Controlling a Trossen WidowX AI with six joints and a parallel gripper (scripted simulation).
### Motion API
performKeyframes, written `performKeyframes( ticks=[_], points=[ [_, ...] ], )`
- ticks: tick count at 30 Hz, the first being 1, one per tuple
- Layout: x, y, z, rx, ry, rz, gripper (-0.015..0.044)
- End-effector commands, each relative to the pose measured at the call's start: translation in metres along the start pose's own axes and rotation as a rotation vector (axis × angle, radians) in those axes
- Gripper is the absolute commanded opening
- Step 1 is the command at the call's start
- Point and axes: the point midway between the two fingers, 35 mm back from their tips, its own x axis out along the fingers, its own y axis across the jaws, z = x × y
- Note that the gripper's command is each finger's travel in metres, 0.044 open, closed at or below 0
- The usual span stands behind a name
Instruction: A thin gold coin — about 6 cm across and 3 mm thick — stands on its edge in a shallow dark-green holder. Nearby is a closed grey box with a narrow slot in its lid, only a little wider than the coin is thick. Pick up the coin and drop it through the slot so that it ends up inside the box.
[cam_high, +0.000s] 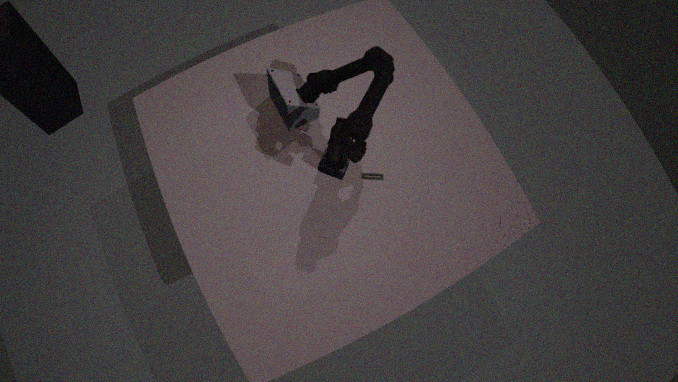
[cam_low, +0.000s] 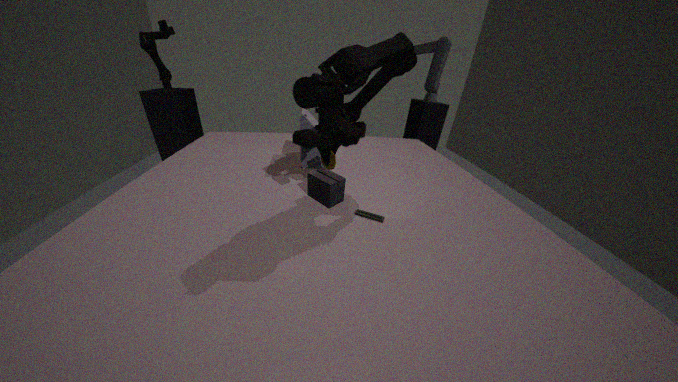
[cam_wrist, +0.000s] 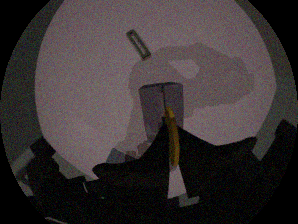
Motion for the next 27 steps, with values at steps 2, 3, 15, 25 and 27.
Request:
performKeyframes(
  ticks=[2, 3, 15, 25, 27],
  points=[
    [-0.0001, -0.0003, 0.0022, -0.003, 0.001, -0.001, 0.0000],
    [-0.0001, -0.0003, 0.0022, -0.003, 0.001, -0.001, 0.0000],
    [0.0006, -0.0002, -0.0006, -0.003, 0.001, -0.001, 0.0000],
    [0.0029, 0.0005, -0.0064, -0.012, 0.001, -0.001, 0.0000],
    [0.0027, 0.0011, -0.0067, -0.013, 0.001, -0.001, 0.0000]
  ],
)
